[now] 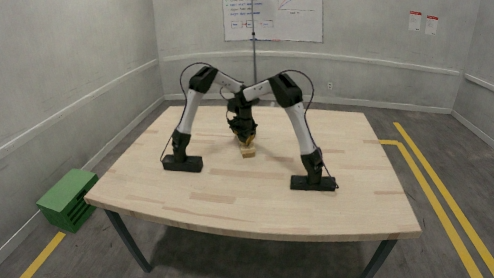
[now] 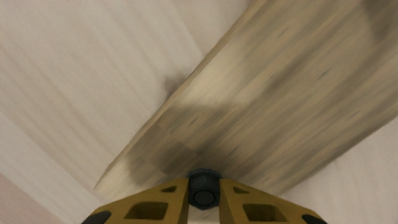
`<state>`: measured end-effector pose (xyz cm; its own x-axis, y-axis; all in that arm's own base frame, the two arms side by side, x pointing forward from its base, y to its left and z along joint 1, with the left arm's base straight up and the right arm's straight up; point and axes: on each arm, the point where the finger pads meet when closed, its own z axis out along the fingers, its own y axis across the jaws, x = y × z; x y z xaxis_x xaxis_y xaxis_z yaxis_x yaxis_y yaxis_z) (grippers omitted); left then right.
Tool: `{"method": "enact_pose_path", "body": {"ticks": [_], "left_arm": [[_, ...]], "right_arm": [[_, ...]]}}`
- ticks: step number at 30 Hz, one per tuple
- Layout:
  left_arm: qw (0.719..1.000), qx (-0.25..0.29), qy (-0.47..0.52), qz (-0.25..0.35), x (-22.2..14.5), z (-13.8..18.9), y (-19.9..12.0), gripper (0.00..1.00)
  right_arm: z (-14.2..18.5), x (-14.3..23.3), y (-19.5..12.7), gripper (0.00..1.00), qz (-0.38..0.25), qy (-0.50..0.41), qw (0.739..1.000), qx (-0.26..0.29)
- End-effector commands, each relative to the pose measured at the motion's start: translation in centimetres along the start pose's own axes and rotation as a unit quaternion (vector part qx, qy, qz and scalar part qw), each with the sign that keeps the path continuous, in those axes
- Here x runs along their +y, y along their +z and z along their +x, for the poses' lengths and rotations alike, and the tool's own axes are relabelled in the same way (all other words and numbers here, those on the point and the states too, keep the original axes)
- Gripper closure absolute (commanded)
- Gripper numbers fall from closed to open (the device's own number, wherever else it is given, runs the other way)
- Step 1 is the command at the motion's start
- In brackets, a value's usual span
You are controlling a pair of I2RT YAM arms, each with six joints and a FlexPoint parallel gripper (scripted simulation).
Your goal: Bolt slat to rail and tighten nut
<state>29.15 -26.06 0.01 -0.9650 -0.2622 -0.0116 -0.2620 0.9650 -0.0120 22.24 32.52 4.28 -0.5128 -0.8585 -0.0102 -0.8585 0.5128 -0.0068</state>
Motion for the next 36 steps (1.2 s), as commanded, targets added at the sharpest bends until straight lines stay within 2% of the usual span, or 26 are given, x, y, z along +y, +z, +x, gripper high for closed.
{"method": "enact_pose_path", "body": {"ticks": [1, 6, 12, 14, 16, 22, 29, 31, 36], "left_arm": [[1.0, -0.004, 0.0, 0.008, -0.4, -0.1, -0.53, 0.33], [1.0, -0.004, 0.0, 0.008, -0.4, -0.1, -0.53, 0.33], [1.0, -0.004, 0.0, 0.008, -0.4, -0.1, -0.53, 0.33], [1.0, -0.004, 0.0, 0.008, -0.4, -0.1, -0.53, 0.33], [1.0, -0.004, 0.0, 0.008, -0.4, -0.1, -0.53, 0.33], [1.0, -0.004, 0.0, 0.008, -0.4, -0.1, -0.53, 0.33], [1.0, -0.004, 0.0, 0.008, -0.4, -0.1, -0.53, 0.33], [1.0, -0.004, 0.0, 0.008, -0.4, -0.1, -0.53, 0.33], [1.0, -0.004, 0.0, 0.008, -0.4, -0.1, -0.53, 0.33]], "right_arm": [[-0.54, -0.15, -0.41, 0.86, -0.001, 0.103, 0.995, -0.008], [-0.54, -0.15, -0.41, 0.86, -0.002, 0.201, 0.98, -0.007], [-0.54, -0.15, -0.41, 0.86, -0.003, 0.317, 0.948, -0.006], [-0.54, -0.15, -0.41, 0.86, -0.003, 0.317, 0.948, -0.006], [-0.54, -0.15, -0.4, 0.86, -0.003, 0.354, 0.935, -0.005], [-0.54, -0.15, -0.4, 0.86, -0.004, 0.463, 0.886, -0.004], [-0.54, -0.15, -0.39, 0.86, -0.004, 0.582, 0.813, -0.002], [-0.54, -0.15, -0.39, 0.86, -0.004, 0.582, 0.813, -0.002], [-0.54, -0.15, -0.39, 0.86, -0.004, 0.66, 0.751, -0.001]]}}
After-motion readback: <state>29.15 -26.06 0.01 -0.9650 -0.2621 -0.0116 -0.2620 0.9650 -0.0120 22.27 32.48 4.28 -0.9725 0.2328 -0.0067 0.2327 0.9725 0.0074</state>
